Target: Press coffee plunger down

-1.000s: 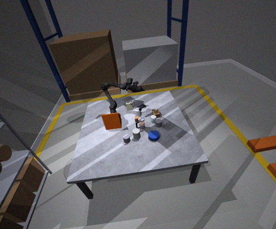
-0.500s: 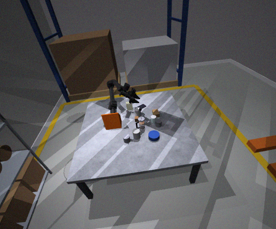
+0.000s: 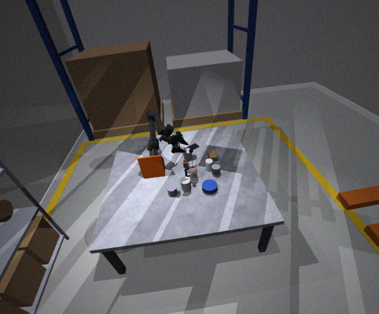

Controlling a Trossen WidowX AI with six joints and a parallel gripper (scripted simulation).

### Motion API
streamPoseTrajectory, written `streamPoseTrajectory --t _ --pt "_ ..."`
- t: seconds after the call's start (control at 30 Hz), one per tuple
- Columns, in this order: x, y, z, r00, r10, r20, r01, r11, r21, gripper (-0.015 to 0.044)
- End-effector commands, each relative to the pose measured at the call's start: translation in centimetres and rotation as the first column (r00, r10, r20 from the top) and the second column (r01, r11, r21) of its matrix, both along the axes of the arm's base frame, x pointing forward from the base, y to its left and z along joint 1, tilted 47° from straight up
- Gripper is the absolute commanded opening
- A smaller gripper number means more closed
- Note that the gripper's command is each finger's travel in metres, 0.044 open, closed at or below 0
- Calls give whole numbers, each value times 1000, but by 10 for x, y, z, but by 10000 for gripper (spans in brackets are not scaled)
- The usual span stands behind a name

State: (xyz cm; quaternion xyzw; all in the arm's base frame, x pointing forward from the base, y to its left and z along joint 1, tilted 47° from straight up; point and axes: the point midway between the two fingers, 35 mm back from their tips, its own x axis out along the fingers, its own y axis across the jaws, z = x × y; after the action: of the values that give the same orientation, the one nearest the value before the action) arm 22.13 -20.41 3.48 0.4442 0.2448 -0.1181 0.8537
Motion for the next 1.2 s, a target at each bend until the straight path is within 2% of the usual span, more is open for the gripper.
streamPoseTrajectory --t 0.0,0.9,1.17 --pt "1 0 -1 1000 -7 3 7 1000 -13 440" --pt "35 1 -22 1000 -7 5 7 1000 -13 440" --pt "35 1 -22 1000 -7 5 7 1000 -13 230"
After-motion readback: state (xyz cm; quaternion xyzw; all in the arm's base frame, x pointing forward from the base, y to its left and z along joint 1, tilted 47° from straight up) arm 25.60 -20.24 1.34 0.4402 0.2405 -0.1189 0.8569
